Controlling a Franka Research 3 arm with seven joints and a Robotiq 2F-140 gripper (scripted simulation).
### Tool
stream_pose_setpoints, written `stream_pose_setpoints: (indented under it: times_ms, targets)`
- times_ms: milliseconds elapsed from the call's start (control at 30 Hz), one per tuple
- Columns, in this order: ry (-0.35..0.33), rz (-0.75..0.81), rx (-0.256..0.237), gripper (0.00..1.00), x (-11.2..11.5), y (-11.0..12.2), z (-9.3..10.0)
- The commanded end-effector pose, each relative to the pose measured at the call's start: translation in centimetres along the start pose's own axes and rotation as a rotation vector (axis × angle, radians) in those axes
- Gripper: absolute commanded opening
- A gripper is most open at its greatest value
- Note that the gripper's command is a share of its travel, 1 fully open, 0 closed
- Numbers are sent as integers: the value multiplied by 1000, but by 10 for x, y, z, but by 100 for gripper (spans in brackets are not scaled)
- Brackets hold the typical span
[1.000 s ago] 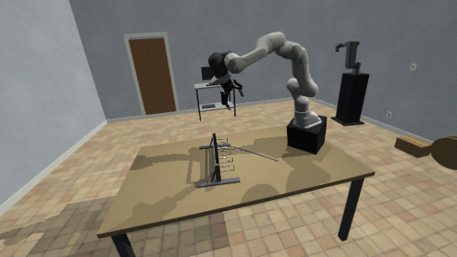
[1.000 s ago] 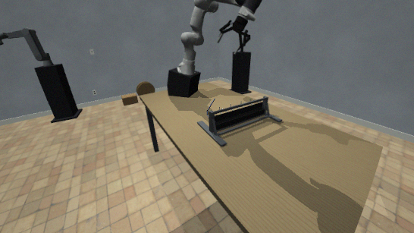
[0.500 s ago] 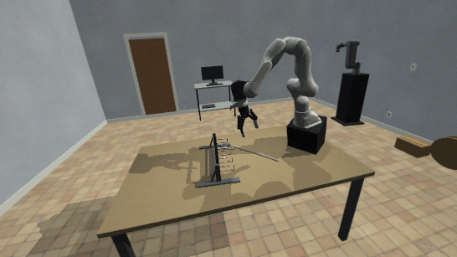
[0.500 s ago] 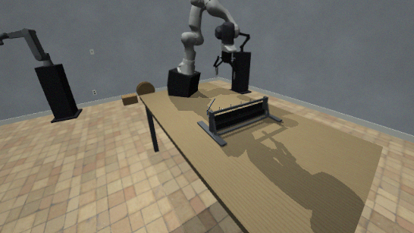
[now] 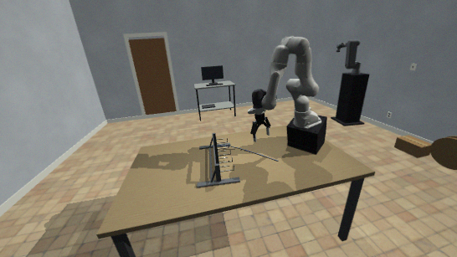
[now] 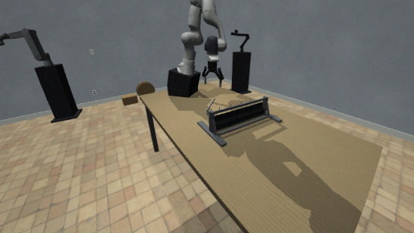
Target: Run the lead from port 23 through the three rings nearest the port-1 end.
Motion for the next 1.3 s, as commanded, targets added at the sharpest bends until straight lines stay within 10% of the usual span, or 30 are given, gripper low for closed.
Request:
stream_pose_setpoints:
  times_ms: [0, 700, 733, 1267]
  targets:
    - [71, 19, -63, 100, -14, 3, 4]
    - [79, 14, -62, 100, -15, 10, 2]
    - [79, 14, -62, 0, -15, 10, 2]
    - [79, 14, -62, 0, -15, 10, 2]
Point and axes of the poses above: the point where the finger pads meet when closed, its own z axis back along the fingers, its own y axis across the jaws, x = y × z, the point moved 10 cm from there along z, back along the fingers, and after that the axes turned 12 degrees about -z, right-handed, at the moved point
